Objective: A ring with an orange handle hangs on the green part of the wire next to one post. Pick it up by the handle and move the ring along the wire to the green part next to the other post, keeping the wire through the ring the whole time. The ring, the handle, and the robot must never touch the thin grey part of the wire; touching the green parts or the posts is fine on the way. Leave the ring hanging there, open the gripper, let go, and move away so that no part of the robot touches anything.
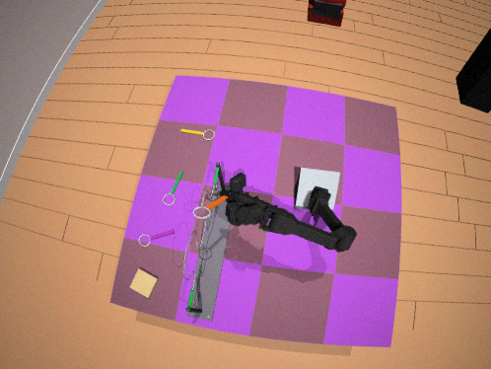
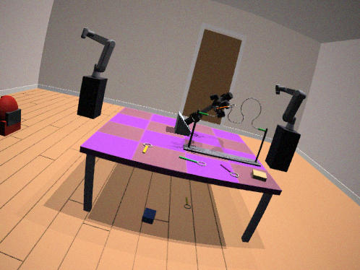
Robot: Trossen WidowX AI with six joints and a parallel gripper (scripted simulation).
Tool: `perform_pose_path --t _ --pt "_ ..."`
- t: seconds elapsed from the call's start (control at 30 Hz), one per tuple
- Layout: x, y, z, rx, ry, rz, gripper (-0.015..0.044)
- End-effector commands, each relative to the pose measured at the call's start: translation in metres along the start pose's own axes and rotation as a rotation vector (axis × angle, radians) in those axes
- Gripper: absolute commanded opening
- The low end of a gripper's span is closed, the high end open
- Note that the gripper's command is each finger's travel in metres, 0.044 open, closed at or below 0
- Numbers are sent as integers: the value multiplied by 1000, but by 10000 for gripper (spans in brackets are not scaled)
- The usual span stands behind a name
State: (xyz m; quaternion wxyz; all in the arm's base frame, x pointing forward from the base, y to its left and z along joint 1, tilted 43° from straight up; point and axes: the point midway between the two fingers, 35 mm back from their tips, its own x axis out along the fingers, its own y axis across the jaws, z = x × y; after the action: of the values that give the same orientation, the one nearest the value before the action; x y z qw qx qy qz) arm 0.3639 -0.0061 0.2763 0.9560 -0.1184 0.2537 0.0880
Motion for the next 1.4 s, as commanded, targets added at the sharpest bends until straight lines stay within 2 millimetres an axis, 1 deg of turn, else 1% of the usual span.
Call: perform_pose_path --t 0.0,0.63,1.37 --pt "1 6 -1 89 -6 50 -150" --pt "1 30 5 432 -50 243 -150" --pt "-6 53 21 844 -104 475 -150"
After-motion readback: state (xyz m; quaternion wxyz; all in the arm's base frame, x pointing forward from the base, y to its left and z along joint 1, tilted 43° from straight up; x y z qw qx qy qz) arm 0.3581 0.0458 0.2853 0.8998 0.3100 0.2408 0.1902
